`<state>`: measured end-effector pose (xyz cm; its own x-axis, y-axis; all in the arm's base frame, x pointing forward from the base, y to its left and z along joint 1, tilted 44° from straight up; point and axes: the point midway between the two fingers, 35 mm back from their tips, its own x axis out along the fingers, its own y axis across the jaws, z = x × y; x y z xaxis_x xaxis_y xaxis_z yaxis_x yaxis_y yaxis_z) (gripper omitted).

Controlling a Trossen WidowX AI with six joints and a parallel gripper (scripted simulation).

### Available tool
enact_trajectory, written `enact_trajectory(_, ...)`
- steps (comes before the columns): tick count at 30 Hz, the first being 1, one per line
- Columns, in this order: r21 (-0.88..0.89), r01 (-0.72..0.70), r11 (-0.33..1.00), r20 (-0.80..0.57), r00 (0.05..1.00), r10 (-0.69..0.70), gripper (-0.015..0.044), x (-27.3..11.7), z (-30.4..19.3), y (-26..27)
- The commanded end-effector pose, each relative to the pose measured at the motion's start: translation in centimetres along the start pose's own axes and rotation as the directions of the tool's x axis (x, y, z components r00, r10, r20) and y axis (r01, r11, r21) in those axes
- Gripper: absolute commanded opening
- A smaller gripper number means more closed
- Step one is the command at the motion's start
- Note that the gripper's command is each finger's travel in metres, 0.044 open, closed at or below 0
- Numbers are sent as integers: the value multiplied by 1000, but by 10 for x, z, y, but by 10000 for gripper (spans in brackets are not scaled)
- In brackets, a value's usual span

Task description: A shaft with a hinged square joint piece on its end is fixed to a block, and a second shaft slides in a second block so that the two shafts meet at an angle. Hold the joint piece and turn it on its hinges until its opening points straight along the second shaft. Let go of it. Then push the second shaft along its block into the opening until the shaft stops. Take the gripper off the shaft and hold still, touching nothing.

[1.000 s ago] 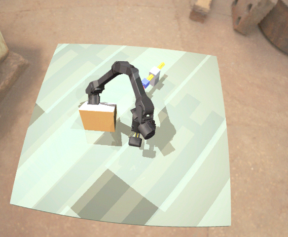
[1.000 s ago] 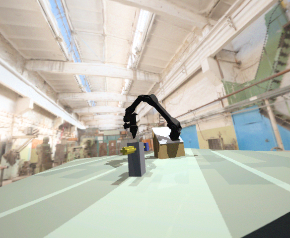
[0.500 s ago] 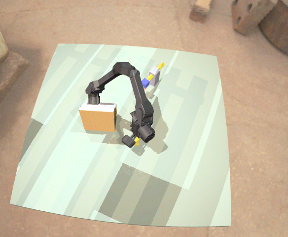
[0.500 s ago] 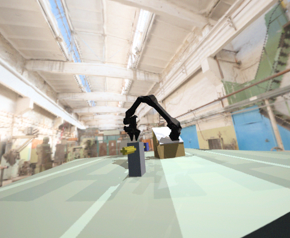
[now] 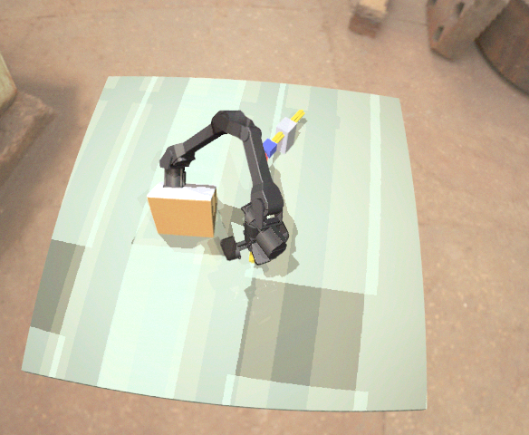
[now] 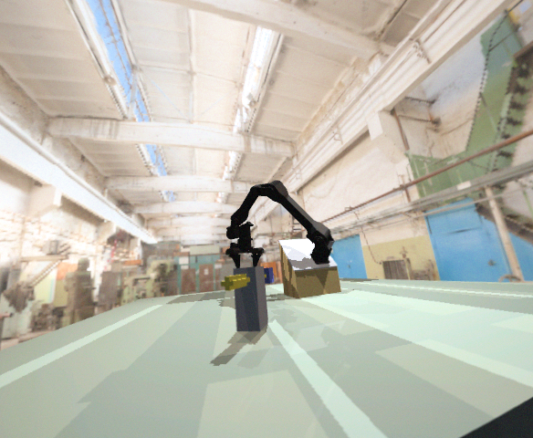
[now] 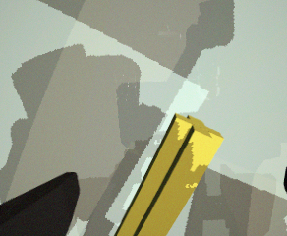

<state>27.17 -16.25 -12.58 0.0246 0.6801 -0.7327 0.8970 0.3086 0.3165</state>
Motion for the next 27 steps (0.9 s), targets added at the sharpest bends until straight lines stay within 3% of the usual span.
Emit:
enact_trajectory(1,142,-4,990,-5,1000,4,440,8,-2,1)
enact_trajectory(11,445,-6,896,-5,1000,9,440,22,-3,0)
enact_trajectory(27,450,-6,893,-5,1000,9,440,37,-3,1)
